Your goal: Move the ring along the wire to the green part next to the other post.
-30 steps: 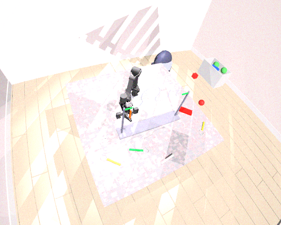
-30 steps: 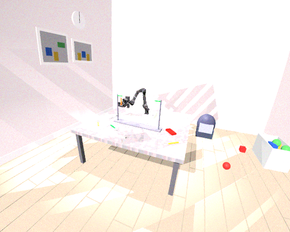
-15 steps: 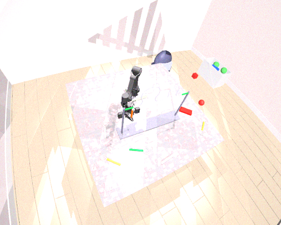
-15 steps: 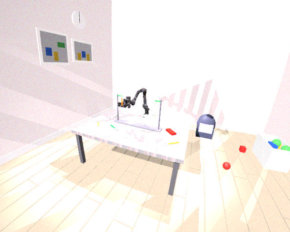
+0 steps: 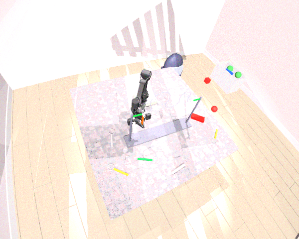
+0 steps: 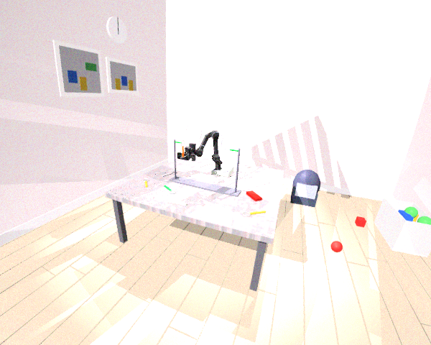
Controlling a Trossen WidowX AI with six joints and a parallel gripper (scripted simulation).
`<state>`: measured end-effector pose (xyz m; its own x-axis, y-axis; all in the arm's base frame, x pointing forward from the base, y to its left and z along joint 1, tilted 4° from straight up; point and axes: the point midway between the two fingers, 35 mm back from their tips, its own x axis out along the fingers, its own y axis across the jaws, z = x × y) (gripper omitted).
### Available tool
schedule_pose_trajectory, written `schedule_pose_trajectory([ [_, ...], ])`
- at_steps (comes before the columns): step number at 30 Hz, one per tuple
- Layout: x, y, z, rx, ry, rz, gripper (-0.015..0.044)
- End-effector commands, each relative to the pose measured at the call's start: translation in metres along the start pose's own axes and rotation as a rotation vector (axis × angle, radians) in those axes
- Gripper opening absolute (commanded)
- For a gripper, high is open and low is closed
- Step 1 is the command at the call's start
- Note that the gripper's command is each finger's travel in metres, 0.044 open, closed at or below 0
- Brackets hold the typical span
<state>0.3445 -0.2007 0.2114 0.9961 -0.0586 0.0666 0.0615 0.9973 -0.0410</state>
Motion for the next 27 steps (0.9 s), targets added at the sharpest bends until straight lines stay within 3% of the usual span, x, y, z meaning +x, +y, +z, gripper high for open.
schedule_pose_trajectory([
  [1,0.0,0.009,0.001,0.026,-0.002,0.0,-0.015],
  [27,0.0,0.084,0.016,0.437,-0.004,0.0,-0.015],
])
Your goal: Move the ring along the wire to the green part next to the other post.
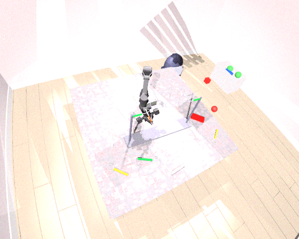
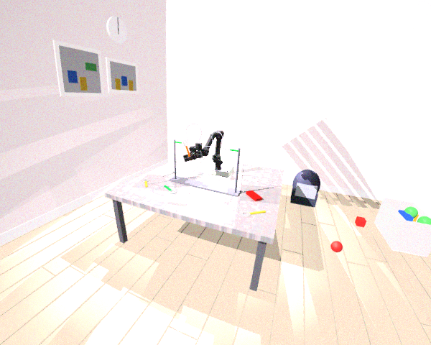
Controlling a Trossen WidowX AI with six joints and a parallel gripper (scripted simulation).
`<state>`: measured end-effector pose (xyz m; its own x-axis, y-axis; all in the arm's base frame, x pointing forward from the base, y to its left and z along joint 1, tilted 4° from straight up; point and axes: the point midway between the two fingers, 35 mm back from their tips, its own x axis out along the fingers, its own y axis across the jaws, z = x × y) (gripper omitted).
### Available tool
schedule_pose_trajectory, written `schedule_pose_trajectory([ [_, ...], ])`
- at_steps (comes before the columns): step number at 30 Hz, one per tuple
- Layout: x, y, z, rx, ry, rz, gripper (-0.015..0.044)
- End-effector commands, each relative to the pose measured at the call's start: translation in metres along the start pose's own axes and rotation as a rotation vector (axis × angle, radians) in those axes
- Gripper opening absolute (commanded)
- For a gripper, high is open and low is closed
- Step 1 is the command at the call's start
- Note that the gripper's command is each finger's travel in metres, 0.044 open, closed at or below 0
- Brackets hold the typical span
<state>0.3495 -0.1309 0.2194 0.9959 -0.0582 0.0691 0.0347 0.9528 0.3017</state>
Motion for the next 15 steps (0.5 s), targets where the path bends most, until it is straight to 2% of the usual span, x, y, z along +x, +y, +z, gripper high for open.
schedule_pose_trajectory([
  [1,-0.001,0.02,0.001,0.113,-0.002,0.0,-0.015],
  [15,-0.017,0.061,0.012,0.365,0.128,0.025,-0.015],
])
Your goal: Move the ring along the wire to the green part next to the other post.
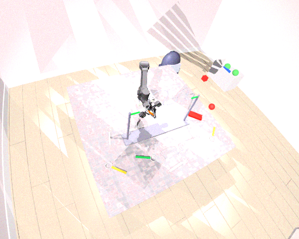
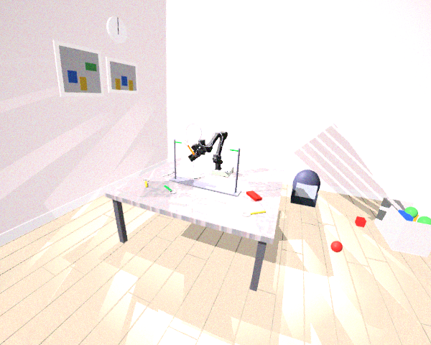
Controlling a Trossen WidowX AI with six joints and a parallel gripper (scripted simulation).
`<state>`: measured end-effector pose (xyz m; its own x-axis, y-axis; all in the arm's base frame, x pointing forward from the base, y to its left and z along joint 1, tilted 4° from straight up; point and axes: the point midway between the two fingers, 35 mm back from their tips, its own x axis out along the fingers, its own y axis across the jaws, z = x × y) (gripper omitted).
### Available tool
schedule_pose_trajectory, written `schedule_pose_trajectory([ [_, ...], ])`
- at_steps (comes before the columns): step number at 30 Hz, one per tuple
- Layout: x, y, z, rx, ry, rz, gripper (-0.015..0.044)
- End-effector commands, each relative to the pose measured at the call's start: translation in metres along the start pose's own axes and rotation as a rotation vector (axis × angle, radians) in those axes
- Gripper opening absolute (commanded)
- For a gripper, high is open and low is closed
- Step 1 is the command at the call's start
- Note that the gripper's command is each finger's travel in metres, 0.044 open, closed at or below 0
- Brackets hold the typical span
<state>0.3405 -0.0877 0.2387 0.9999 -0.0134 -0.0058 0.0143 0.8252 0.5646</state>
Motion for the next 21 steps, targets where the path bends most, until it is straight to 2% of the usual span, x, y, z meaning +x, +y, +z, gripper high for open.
schedule_pose_trajectory([
  [1,-0.008,0.018,0.001,0.084,0.053,0.016,-0.015],
  [21,-0.047,0.079,0.027,0.49,0.342,0.13,-0.015],
])
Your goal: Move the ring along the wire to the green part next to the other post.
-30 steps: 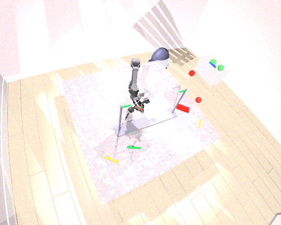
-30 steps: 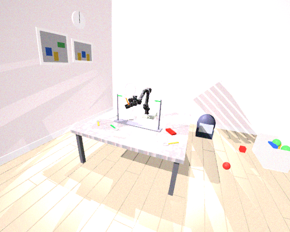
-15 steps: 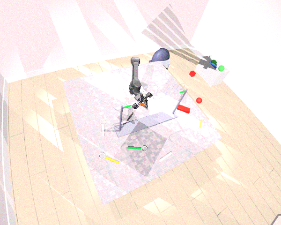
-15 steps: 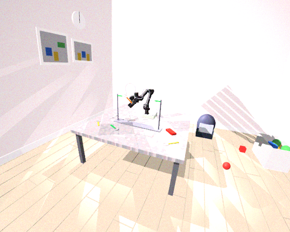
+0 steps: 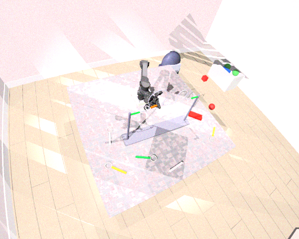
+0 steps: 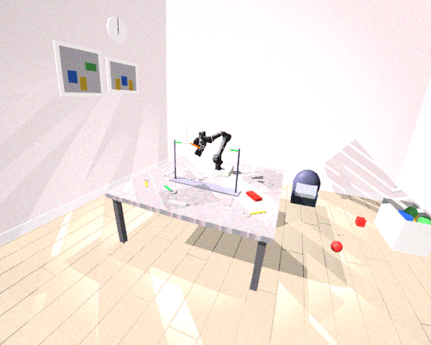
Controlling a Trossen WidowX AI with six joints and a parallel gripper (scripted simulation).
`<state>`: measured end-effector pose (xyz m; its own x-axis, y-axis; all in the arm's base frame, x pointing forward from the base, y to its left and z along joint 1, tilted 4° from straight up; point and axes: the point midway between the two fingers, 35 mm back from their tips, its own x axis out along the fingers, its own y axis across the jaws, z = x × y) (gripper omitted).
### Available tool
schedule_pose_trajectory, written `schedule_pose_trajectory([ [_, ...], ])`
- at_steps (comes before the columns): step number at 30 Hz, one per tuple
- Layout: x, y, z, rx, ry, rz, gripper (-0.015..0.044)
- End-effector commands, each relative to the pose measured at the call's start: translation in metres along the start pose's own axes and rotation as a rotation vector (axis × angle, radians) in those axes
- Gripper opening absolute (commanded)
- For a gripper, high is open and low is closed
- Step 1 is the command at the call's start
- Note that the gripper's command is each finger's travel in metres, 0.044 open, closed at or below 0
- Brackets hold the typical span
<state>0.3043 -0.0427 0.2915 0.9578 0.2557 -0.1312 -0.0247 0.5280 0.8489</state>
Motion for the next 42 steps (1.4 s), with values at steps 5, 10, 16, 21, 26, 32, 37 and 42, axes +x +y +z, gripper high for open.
schedule_pose_trajectory([
  [5,-0.02,0.032,0.003,0.182,0.126,0.08,-0.015],
  [10,-0.024,0.051,0.008,0.295,0.14,0.132,-0.015],
  [16,-0.026,0.069,0.015,0.409,0.142,0.184,-0.015],
  [21,-0.029,0.083,0.022,0.507,0.141,0.229,-0.015],
  [26,-0.033,0.097,0.031,0.6,0.141,0.271,-0.015],
  [32,-0.037,0.11,0.043,0.699,0.141,0.316,-0.015],
  [37,-0.041,0.119,0.052,0.765,0.142,0.345,-0.015],
  [42,-0.044,0.125,0.06,0.801,0.143,0.36,-0.015],
])
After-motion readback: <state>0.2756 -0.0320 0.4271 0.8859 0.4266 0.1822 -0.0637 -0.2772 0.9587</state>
